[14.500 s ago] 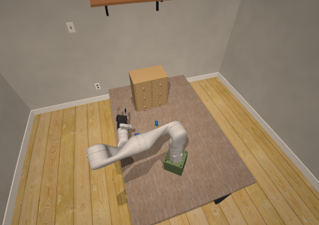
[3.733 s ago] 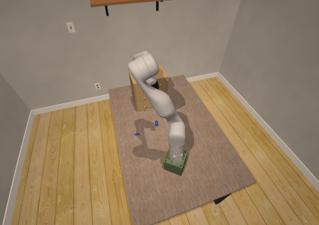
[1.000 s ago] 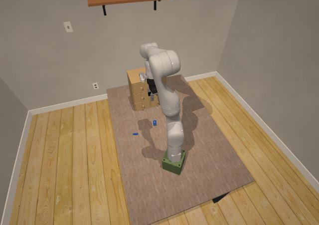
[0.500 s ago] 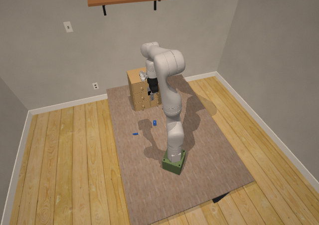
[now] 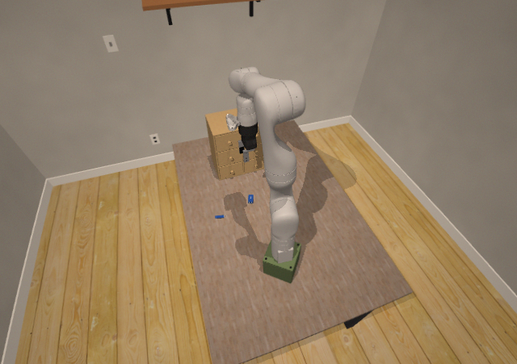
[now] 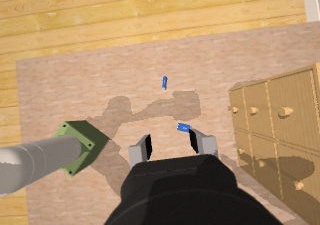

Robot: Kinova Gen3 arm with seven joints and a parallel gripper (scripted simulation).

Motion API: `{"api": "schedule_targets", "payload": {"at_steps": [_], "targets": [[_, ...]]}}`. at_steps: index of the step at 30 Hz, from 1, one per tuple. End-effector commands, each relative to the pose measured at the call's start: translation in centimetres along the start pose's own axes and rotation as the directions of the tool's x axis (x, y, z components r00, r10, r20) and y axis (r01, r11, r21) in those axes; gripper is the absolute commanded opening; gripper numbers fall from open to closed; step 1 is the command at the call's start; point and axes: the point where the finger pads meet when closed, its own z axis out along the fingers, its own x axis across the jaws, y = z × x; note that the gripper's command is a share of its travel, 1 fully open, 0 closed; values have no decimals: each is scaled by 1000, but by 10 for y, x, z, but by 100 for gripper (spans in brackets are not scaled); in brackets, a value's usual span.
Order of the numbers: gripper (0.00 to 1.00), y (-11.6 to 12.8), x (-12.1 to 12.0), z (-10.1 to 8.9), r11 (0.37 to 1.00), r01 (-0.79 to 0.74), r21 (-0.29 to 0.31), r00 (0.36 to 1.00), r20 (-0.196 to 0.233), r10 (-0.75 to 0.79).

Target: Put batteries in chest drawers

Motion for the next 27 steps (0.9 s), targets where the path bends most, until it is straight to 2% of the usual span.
{"api": "schedule_targets", "payload": {"at_steps": [1, 27], "targets": [[100, -1, 1, -3, 1000, -8, 10, 1000, -7, 8], [100, -2, 1, -8, 999, -26, 25, 999, -19, 27]]}}
